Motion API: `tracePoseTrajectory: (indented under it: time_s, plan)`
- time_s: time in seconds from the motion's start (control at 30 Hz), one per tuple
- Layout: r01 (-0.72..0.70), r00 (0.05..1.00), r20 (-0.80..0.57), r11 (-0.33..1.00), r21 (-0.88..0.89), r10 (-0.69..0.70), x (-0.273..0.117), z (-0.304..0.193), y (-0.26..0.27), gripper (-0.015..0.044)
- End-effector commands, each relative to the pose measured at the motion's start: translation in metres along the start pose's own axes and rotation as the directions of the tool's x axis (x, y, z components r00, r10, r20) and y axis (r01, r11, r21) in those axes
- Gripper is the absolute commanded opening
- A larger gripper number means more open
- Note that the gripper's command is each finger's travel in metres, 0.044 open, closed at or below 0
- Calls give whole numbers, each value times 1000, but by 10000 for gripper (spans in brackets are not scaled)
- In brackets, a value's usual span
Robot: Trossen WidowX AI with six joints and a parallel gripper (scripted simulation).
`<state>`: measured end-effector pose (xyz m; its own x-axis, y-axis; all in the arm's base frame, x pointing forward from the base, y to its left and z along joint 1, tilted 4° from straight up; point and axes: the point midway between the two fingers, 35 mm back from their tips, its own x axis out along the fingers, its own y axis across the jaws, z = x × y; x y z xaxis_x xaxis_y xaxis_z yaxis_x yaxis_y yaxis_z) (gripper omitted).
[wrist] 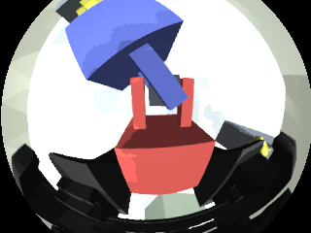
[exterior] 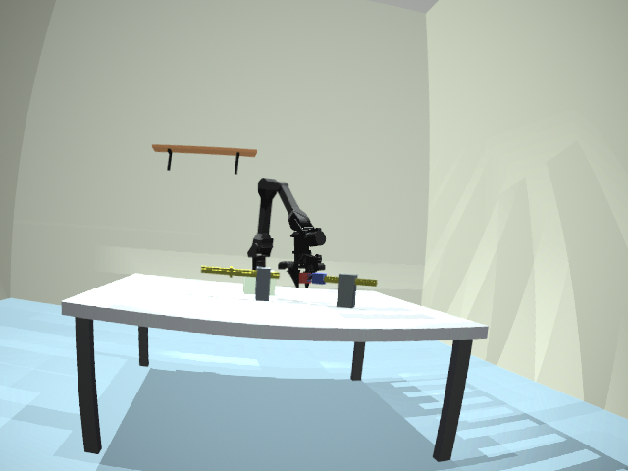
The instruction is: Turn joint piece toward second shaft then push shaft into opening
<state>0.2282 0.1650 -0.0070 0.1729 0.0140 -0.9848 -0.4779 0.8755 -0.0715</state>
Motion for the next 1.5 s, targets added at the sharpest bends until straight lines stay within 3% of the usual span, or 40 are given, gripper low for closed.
tracePoseTrajectory:
  time_s: [0.0,1.27,1.33,1.47]
  plan:
    - [0,1000,-1,1000,-6,0,0,0,0,182]
    - [0,1000,-1,1000,-6,0,0,0,0,182]
    - [0,1000,0,1000,0,0,0,0,0,147]
    - [0,1000,0,1000,0,0,0,0,0,147]
